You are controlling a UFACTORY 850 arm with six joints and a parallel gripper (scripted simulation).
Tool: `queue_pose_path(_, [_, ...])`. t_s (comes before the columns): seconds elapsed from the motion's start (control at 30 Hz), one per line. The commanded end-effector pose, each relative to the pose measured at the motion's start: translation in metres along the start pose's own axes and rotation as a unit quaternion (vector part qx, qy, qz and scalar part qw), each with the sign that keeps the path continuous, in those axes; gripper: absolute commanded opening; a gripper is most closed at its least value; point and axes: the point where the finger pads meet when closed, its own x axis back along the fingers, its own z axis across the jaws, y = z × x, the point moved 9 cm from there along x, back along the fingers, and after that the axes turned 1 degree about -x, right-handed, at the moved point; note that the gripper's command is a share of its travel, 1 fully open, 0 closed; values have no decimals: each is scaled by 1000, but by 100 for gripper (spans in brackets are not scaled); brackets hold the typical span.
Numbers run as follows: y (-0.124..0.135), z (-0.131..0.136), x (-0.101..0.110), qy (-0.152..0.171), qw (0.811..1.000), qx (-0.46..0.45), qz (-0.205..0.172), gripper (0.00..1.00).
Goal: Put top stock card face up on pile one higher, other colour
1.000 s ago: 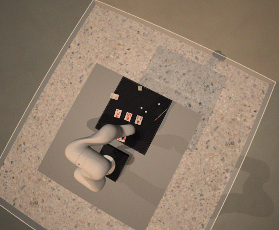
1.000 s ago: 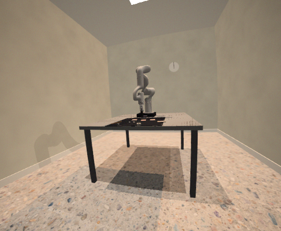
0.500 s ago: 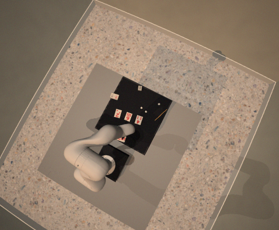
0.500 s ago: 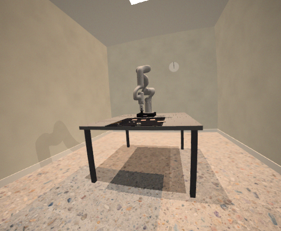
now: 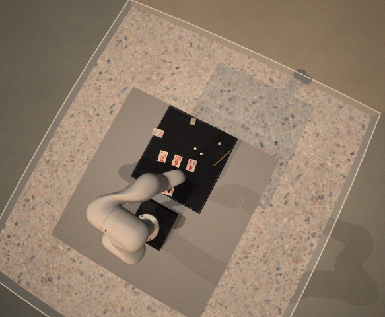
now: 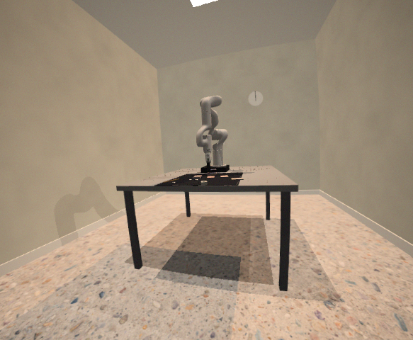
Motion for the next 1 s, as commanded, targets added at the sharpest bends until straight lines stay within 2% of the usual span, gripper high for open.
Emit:
queue_pose_path(0.0, [-3, -9, 15, 2, 1000, 0, -3, 64])
queue_pose_path(0.97, [-3, -10, 70, 2, 1000, 0, -3, 64])
